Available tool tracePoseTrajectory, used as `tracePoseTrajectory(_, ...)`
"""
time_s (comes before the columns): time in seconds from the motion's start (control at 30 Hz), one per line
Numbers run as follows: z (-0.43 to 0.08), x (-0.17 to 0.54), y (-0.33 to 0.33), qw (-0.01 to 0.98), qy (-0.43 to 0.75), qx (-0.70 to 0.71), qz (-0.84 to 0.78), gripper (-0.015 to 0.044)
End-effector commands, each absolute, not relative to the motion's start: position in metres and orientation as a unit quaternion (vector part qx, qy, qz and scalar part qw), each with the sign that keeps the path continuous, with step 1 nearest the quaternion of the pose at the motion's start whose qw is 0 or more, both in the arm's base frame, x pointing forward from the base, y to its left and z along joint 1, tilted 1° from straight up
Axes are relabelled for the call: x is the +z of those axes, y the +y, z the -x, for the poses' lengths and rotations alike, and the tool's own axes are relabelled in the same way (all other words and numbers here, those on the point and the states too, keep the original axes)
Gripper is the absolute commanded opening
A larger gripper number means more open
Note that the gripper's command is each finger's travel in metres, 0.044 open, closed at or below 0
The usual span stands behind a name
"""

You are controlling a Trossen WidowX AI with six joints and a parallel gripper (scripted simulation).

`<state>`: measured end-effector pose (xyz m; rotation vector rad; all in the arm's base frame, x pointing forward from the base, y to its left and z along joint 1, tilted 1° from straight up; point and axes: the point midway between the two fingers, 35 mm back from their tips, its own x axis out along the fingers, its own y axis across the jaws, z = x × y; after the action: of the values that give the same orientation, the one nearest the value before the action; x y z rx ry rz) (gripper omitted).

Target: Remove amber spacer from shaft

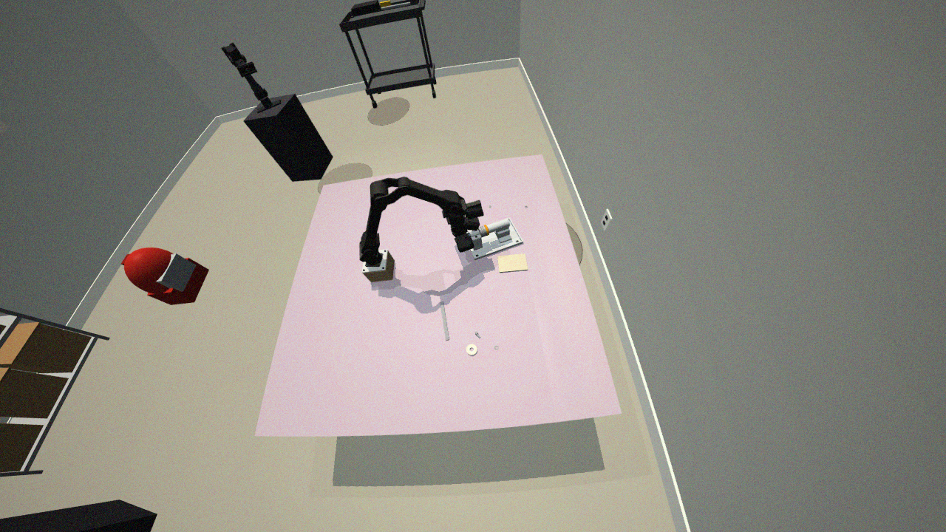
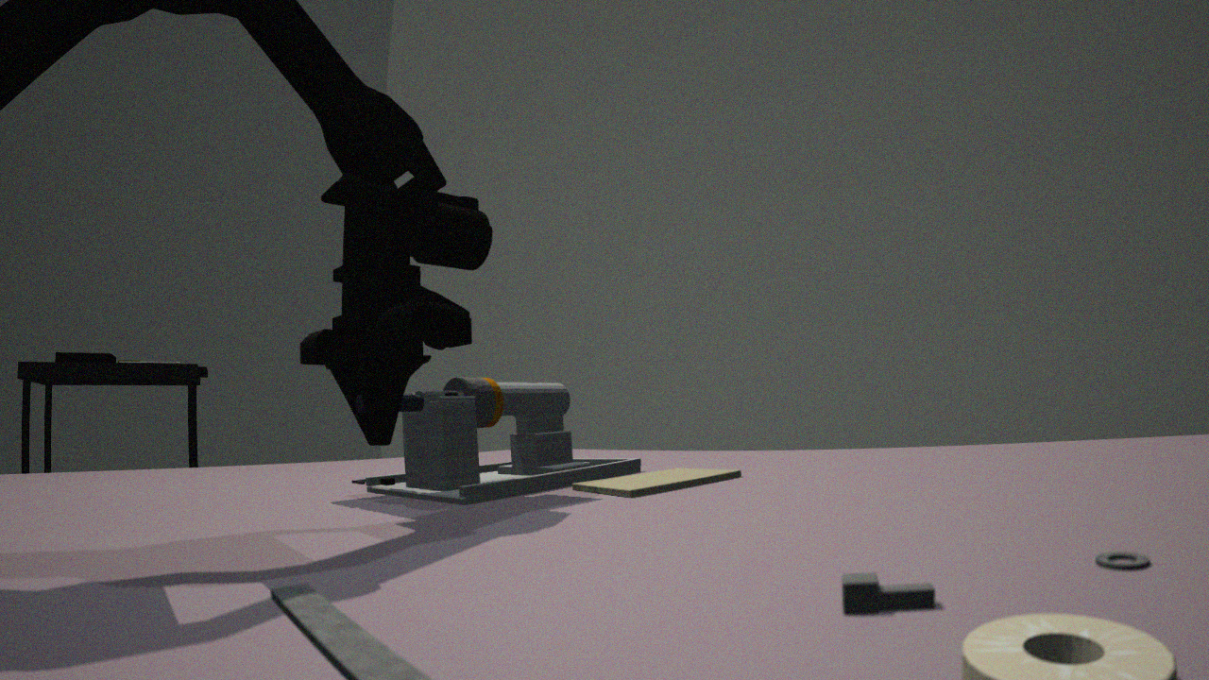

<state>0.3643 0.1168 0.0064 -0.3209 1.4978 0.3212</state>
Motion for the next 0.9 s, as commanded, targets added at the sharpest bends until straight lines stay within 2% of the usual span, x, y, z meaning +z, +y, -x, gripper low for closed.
tracePoseTrajectory(0.0, -0.363, 0.0062, 0.1161, 0.708, 0.676, 0.145, 0.146, 0.0)
tracePoseTrajectory(0.87, -0.3601, 0.006, 0.1148, 0.708, 0.676, 0.145, 0.146, 0.0)
